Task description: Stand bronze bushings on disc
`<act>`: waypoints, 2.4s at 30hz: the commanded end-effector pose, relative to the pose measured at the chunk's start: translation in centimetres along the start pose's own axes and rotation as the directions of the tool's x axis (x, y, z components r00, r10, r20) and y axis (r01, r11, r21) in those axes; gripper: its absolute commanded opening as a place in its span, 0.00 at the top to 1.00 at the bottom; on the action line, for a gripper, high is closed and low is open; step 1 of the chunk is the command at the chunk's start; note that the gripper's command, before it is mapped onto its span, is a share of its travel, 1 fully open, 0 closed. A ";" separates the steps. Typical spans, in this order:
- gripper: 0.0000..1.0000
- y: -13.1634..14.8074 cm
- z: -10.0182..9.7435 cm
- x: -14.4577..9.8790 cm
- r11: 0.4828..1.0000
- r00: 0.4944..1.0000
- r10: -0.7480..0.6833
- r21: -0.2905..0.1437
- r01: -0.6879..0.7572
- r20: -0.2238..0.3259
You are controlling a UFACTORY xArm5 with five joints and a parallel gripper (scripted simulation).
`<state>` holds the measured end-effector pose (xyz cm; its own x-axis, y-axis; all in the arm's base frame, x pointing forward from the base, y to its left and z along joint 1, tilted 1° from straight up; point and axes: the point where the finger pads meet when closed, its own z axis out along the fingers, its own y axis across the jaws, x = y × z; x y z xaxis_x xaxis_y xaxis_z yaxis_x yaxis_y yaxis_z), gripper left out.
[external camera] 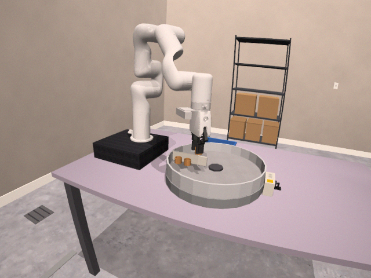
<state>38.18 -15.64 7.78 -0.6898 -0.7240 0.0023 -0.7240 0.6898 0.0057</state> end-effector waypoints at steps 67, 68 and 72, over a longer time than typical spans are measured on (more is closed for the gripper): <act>1.00 -2.3 0.0 2.4 1.000 1.000 -0.003 0.001 0.003 0.001; 1.00 -2.3 0.0 2.4 1.000 1.000 -0.003 0.001 0.003 0.001; 1.00 -2.3 0.0 2.4 1.000 1.000 -0.003 0.001 0.003 0.001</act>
<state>38.02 -18.91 7.68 -0.6875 -0.7262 0.0025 -0.7261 0.6875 0.0082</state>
